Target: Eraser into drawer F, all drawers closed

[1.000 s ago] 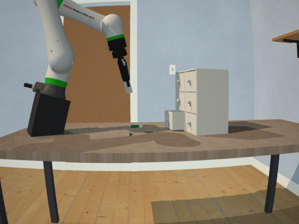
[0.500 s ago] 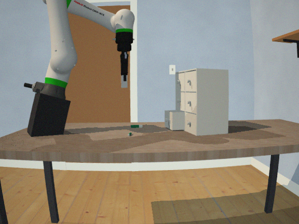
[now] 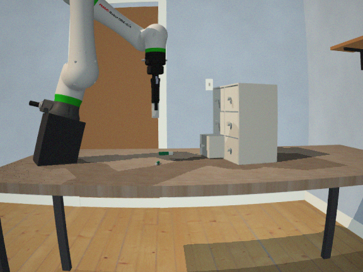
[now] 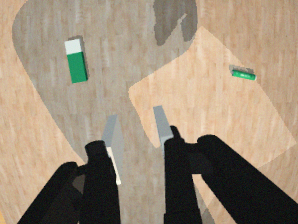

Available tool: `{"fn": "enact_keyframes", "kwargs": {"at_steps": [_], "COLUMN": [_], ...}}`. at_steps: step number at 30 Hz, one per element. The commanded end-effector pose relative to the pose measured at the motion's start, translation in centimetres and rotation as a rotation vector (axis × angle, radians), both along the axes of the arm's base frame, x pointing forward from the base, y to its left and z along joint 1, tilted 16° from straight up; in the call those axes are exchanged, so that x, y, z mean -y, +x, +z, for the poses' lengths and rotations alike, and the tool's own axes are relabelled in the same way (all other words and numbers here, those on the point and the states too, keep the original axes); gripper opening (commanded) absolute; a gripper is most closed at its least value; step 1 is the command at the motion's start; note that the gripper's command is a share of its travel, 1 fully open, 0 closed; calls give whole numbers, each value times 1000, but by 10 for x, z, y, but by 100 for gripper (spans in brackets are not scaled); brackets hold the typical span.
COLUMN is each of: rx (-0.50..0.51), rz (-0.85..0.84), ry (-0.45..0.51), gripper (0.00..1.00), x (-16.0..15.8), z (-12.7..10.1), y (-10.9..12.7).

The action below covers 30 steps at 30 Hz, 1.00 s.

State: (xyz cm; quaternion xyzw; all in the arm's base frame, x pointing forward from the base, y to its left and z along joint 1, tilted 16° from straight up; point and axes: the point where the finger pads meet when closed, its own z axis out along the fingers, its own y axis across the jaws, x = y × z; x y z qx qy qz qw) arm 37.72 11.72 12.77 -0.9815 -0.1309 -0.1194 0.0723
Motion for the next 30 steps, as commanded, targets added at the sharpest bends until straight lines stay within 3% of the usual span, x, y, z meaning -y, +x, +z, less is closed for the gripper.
{"fn": "enact_keyframes", "kwargs": {"at_steps": [1,6,15,30], "rx": [1,-2,-5,-5], "rz": [-19,-35,-50,-53], "ry": [0,4,7,8], "gripper": [20,20,20,20], "x": [-35,-72,-106,-112], "z": [-25,-51,-74,-78], "y": [19,36,52,54]}}
